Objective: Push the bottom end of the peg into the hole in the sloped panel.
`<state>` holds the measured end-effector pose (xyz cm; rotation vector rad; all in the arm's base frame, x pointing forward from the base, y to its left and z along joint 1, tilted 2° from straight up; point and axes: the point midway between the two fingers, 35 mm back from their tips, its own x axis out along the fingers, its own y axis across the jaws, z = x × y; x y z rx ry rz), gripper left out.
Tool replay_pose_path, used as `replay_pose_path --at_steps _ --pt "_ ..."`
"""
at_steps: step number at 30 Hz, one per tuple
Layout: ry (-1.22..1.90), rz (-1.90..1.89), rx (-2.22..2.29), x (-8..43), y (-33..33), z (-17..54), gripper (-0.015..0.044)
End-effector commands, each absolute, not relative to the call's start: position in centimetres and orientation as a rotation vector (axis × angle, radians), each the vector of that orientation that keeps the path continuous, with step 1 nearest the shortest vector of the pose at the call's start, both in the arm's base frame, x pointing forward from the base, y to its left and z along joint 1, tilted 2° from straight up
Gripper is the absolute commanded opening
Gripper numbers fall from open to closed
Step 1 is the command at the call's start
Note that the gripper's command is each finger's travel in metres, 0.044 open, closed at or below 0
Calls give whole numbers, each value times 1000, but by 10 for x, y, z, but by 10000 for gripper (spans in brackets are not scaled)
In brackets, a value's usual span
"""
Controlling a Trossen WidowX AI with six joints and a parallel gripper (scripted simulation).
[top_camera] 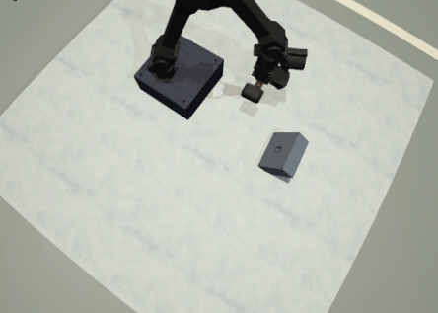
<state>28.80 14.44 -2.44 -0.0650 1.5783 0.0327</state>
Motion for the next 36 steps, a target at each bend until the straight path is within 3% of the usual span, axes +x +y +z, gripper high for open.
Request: replay_pose_path --at_steps 1,13,20,36 --pt "1576 34 -64 289 145 -23 361" --pt "1576 34 -64 289 145 -23 46" --pt "1576 34 -64 289 145 -23 0" --pt "1574 28 -64 290 147 44 0"
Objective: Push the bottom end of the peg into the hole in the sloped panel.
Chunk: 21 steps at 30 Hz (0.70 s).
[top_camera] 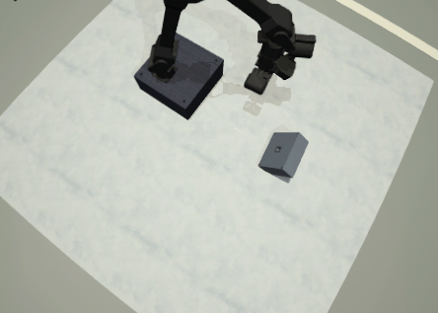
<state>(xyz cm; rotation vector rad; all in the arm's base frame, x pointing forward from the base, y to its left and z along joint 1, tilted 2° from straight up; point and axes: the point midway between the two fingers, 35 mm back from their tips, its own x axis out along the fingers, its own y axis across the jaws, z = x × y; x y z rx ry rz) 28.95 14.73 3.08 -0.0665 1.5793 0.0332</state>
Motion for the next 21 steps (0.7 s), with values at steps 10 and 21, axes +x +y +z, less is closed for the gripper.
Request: replay_pose_path --at_steps 10,21 --pt "1559 35 -54 292 146 55 0" --pt "1511 58 -24 299 136 52 0"
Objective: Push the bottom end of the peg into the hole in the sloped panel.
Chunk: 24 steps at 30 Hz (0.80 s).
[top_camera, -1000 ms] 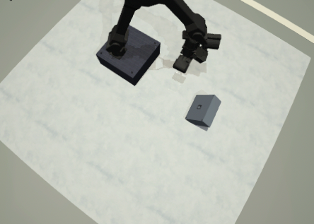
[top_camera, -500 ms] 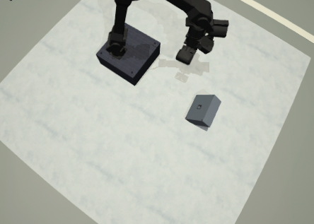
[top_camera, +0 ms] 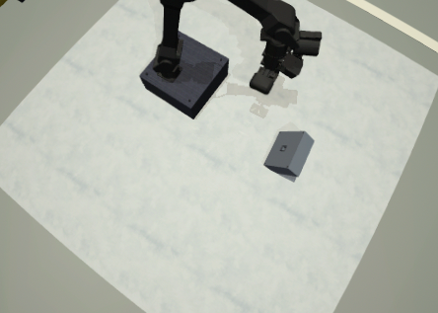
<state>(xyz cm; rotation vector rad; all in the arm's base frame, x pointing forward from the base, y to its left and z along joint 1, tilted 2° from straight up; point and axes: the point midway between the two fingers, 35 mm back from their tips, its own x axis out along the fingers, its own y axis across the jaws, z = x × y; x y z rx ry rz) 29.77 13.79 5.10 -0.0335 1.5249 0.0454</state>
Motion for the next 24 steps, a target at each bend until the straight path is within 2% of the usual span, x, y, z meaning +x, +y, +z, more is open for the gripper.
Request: replay_pose_path --at_steps 1,24 --pt "1507 60 -22 300 136 51 0" --pt "1397 98 27 314 115 47 0"
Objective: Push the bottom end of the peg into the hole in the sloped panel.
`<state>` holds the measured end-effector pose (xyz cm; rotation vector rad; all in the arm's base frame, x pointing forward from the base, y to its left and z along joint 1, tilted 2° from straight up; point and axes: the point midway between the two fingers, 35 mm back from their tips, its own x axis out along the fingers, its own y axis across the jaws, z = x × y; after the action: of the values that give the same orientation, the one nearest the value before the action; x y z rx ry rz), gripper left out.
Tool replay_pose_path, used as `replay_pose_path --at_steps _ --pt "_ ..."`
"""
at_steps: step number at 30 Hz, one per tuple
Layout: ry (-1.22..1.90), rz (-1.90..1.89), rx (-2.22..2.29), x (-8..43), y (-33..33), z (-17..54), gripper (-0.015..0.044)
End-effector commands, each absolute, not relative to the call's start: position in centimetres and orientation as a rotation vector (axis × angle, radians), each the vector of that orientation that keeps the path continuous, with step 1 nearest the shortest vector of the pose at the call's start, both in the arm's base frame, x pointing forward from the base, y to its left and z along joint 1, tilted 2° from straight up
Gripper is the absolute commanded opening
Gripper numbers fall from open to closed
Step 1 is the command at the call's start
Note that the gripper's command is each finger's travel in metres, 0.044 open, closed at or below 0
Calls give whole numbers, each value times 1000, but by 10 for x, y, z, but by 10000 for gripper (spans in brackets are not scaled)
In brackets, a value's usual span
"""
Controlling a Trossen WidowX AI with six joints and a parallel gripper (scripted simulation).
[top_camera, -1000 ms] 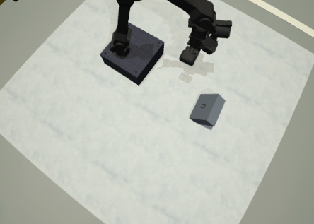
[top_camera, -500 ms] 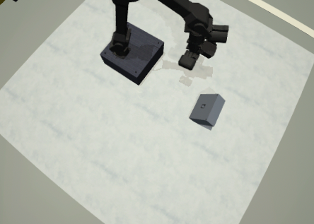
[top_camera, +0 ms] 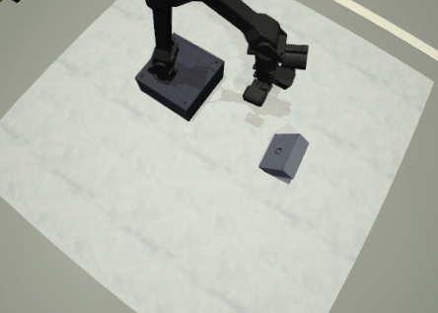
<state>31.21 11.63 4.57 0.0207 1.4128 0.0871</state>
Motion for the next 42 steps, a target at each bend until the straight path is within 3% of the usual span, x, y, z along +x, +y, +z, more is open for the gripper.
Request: replay_pose_path --at_steps 1,42 --pt "1392 99 29 314 114 47 0" --pt "1174 135 71 331 72 44 0"
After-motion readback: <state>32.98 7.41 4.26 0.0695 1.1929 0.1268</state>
